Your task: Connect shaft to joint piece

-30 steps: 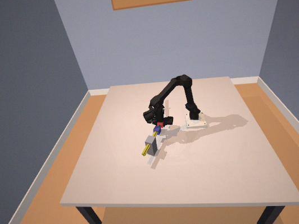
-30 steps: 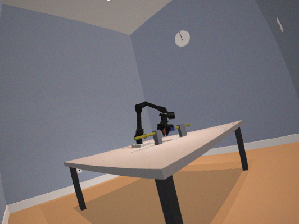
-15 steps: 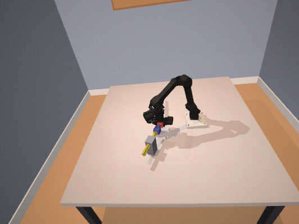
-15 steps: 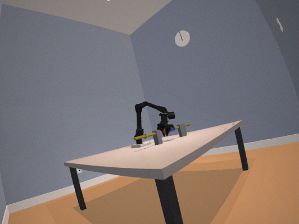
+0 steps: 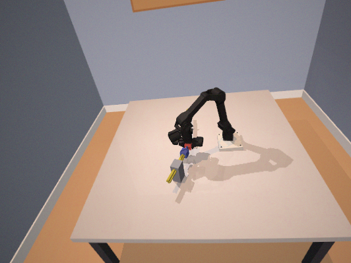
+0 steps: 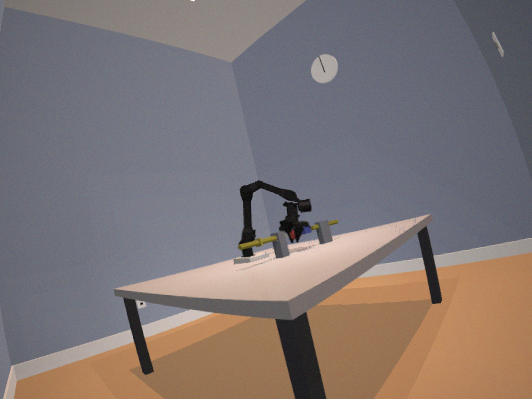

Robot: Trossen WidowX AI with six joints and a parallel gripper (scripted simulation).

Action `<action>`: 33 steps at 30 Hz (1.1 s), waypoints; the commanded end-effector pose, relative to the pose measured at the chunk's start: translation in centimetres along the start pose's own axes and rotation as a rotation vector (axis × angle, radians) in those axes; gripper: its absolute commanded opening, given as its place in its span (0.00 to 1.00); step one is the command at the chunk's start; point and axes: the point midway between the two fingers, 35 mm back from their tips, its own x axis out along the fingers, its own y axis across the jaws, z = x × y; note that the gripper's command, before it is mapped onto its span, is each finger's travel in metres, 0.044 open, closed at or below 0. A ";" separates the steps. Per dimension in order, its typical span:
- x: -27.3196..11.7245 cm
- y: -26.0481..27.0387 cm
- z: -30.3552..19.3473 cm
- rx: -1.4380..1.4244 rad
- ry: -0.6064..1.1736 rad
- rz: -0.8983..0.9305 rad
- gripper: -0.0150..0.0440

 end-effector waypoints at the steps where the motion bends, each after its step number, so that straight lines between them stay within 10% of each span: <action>1: 0.0 0.0 0.0 0.000 0.000 0.000 0.50; 13: 0.0 0.0 0.0 0.000 0.000 0.000 0.99; 33: -0.9 -0.1 0.6 0.012 0.213 -0.026 1.00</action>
